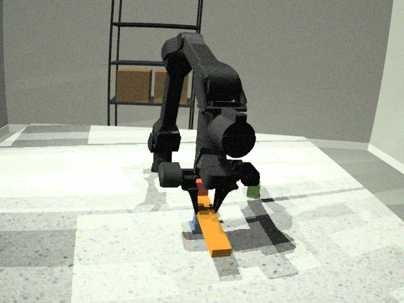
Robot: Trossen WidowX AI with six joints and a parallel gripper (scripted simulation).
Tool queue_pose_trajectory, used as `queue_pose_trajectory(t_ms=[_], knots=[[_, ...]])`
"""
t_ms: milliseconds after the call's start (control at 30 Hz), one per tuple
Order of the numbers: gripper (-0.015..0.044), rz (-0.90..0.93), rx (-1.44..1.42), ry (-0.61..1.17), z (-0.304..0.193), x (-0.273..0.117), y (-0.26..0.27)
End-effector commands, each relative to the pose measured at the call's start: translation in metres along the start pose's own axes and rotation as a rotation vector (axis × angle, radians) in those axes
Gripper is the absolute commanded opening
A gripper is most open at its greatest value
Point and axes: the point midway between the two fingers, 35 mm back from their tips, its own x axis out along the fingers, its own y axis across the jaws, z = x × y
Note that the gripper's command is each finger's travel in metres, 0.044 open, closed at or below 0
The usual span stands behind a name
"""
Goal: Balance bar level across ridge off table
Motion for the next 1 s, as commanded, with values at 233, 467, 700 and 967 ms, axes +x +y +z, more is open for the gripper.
queue_pose_trajectory(t_ms=[233,467,700,967], knots=[[0.0172,0.000,0.000,0.000,0.0000,-0.0001,0.0000],[0.0173,0.000,0.000,0.000,0.0000,-0.0001,0.0000],[0.0185,0.000,0.000,0.000,0.0000,-0.0001,0.0000],[0.0211,0.000,0.000,0.000,0.0000,-0.0001,0.0000]])
